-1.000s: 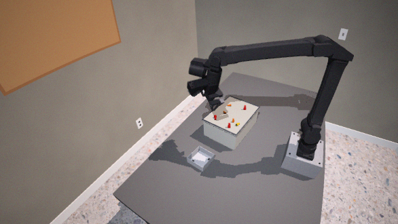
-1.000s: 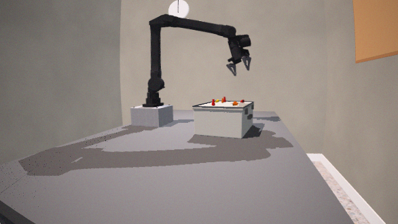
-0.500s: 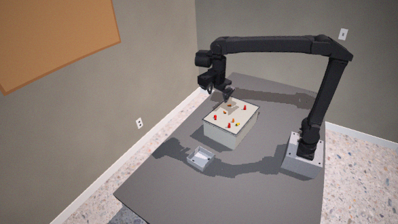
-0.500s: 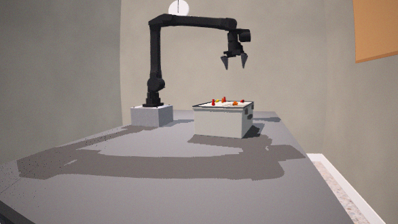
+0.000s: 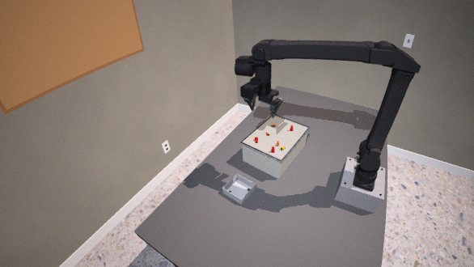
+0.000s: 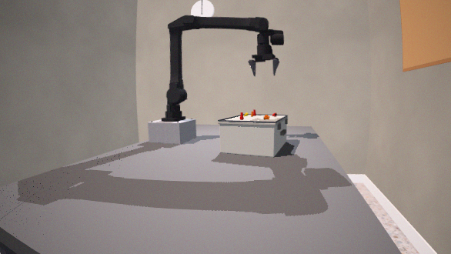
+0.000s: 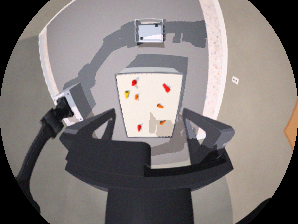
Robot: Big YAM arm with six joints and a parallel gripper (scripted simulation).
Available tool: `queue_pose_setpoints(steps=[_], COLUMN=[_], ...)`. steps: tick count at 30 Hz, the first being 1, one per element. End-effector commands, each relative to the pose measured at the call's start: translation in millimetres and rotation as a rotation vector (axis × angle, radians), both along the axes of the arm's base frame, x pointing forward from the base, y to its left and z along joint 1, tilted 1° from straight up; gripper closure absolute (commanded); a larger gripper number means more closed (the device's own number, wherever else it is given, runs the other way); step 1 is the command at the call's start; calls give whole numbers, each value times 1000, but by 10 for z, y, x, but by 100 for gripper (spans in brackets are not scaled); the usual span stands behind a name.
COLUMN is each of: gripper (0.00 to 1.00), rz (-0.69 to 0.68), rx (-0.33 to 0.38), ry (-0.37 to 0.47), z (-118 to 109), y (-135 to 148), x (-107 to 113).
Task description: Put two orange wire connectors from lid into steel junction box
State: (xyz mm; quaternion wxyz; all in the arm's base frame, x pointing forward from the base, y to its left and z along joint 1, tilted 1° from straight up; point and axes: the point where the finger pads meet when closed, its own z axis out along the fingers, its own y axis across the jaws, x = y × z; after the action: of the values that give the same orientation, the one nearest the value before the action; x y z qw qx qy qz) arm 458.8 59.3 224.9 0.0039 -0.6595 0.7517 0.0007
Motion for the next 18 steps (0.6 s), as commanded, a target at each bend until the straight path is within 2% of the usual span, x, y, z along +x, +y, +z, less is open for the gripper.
queue_pose_setpoints(steps=[1,18], gripper=[0,0], rz=[20,15], rx=[10,10], ry=[-63,-62], z=[312,308], y=[40,63], x=[122,120])
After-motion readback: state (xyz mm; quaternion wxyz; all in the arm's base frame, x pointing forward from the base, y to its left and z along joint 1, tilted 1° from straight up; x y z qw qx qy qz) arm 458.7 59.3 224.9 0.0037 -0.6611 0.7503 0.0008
